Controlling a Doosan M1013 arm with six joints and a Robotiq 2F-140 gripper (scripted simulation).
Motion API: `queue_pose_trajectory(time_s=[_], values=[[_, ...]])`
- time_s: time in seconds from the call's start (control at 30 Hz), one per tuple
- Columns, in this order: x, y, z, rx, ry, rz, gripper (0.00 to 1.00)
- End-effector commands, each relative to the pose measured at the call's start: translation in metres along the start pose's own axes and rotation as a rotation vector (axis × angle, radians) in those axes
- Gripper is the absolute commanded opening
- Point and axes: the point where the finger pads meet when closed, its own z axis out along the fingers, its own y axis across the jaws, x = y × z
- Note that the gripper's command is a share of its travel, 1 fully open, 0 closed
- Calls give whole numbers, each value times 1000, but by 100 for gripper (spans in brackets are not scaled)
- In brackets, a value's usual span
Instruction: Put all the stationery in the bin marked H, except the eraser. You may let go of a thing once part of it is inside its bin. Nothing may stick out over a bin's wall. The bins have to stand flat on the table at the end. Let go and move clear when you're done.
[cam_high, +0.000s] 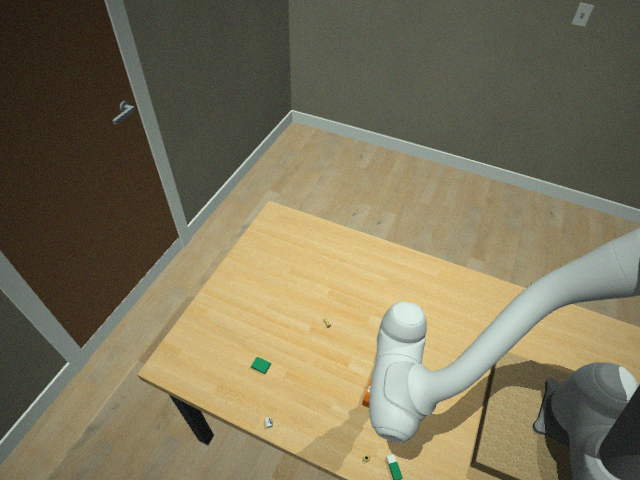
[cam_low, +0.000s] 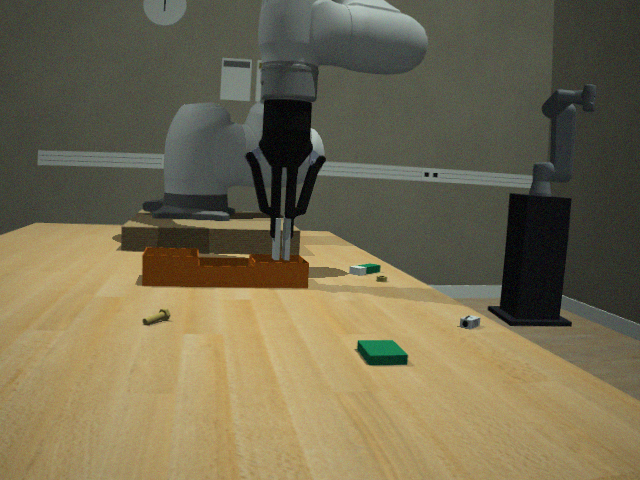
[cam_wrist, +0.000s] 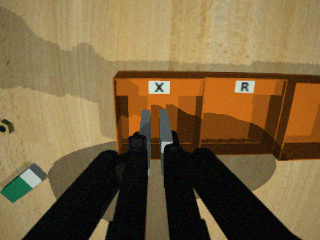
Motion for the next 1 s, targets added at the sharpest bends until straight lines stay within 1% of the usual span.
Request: queue_pose_trajectory(time_s=[0.0, 0.17, 0.97], values=[[0, 0, 7, 0, 0, 0, 15], [0, 0, 21, 0, 0, 0, 15], [0, 0, 21, 0, 0, 0, 15]])
